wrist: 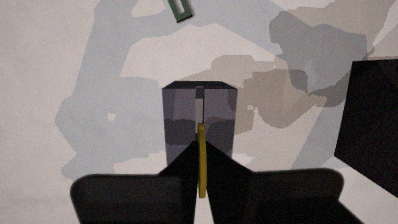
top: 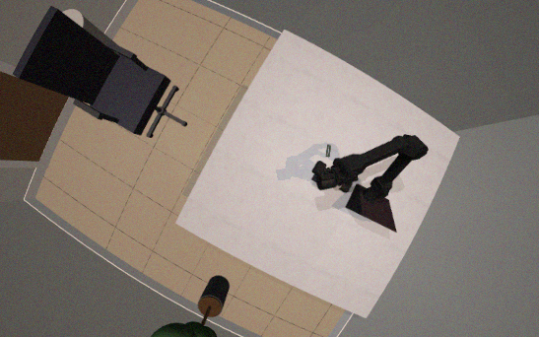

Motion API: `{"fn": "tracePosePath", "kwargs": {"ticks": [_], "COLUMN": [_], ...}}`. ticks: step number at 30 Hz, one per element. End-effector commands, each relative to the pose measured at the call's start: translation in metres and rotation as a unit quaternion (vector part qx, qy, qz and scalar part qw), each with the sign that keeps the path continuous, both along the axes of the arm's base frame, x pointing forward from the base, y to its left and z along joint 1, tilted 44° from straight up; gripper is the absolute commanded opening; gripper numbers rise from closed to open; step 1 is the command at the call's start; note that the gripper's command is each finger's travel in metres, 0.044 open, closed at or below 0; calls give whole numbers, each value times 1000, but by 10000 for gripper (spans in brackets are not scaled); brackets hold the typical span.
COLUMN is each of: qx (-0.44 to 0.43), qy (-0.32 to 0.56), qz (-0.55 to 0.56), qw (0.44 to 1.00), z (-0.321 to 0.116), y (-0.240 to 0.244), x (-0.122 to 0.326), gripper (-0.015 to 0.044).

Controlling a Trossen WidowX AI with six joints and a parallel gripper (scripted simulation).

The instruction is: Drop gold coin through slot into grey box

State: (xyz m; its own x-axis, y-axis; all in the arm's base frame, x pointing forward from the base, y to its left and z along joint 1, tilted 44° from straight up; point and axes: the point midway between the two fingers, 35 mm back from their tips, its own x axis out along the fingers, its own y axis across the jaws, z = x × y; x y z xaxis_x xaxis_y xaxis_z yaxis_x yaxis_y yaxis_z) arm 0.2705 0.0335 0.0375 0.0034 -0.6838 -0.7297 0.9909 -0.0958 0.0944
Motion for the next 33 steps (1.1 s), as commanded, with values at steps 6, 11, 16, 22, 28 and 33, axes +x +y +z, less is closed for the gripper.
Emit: {"fn": "tracePosePath", "kwargs": {"ticks": [6,11,16,22,28,33], "qx": [-4,-4,0,0,0,0], "qy": [4,4,0,0,0,0], "qz": [2,2,0,0,0,0], "qw": [1000,1000,1000,1000,1000,1000], "z": [-3,-4,-3,-3,-1,10], "y": [-4,-5,-3,-3,-1,10], "x": [-2,-2,0,0,0,0], "gripper": [0,0,131,161,213,344]}}
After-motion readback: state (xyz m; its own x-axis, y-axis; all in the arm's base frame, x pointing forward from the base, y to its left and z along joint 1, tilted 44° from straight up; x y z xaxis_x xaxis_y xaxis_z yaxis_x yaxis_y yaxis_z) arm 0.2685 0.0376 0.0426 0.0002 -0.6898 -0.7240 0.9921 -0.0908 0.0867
